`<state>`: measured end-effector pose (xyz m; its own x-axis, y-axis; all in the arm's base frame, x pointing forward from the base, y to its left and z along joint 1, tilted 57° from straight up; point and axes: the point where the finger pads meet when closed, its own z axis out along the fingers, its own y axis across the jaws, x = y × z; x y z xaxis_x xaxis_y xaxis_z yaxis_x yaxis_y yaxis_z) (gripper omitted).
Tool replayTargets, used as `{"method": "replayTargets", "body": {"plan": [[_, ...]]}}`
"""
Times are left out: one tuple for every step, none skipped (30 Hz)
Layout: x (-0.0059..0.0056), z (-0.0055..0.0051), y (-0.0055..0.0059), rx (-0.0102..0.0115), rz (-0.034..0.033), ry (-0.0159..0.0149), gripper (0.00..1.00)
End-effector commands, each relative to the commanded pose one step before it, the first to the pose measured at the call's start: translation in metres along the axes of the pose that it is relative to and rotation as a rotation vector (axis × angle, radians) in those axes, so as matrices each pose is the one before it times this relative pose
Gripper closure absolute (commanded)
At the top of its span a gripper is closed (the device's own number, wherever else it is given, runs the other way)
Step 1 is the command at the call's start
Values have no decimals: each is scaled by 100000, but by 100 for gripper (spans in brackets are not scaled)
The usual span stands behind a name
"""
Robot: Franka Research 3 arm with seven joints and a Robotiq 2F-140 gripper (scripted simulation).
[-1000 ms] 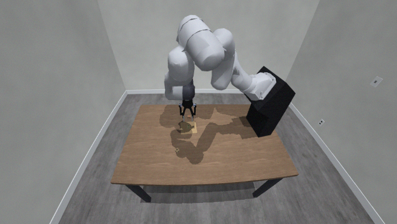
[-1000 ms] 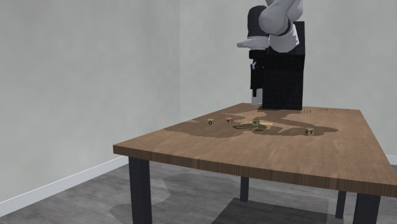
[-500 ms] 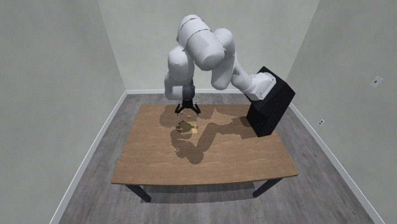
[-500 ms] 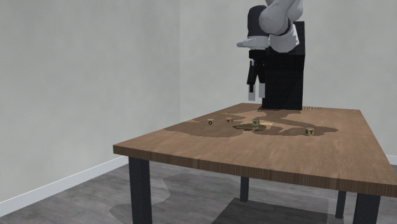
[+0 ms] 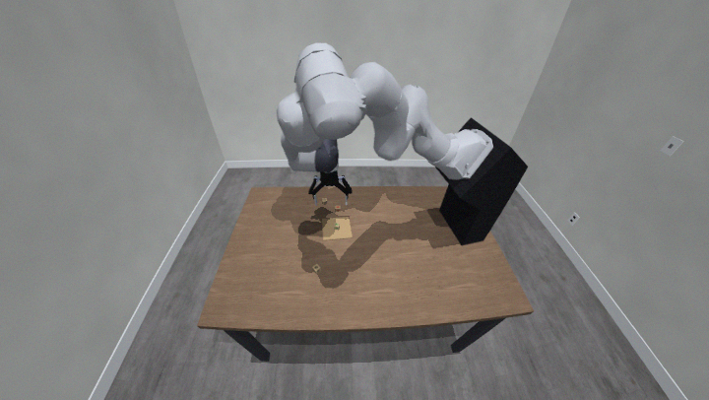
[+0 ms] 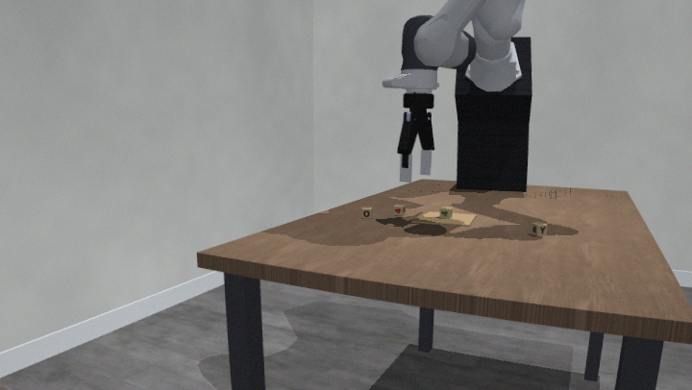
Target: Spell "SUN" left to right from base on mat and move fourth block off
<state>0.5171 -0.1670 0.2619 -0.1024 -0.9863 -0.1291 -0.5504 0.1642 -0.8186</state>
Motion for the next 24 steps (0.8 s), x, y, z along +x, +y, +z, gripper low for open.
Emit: {"method": "replayTargets", "body": {"plan": [[666, 333, -435, -642, -13797, -1889, 0], [512, 42, -115, -11, -937, 2, 0], [631, 41, -135, 7, -1152, -2, 0], [628, 30, -126, 29, -1145, -7, 0], [594, 18, -112, 47, -1084, -10, 0], [564, 8, -100, 61, -1031, -12, 0], [565, 0, -93, 77, -1035, -14, 0], [539, -8, -83, 88, -990, -15, 0], [528, -15, -75, 100, -975, -16, 0], [0, 0, 0, 0, 0, 0, 0], [0, 0, 0, 0, 0, 0, 0], [1486, -80, -193, 349, -2775, -49, 0], [735, -59, -73, 208, -1391, -26, 0], [607, -59, -51, 189, -1161, -21, 0], [538, -59, -38, 180, -1039, -19, 0], [488, -60, -28, 173, -951, -17, 0], [486, -65, -23, 181, -956, -17, 0], [494, -72, -18, 193, -982, -17, 0], [526, -83, -13, 216, -1057, -18, 0], [540, -92, -6, 232, -1099, -18, 0], [548, -100, 1, 246, -1130, -18, 0], [236, -45, 4, 109, -490, -8, 0], [37, -7, 1, 18, -78, -1, 0], [0, 0, 0, 0, 0, 0, 63]]}}
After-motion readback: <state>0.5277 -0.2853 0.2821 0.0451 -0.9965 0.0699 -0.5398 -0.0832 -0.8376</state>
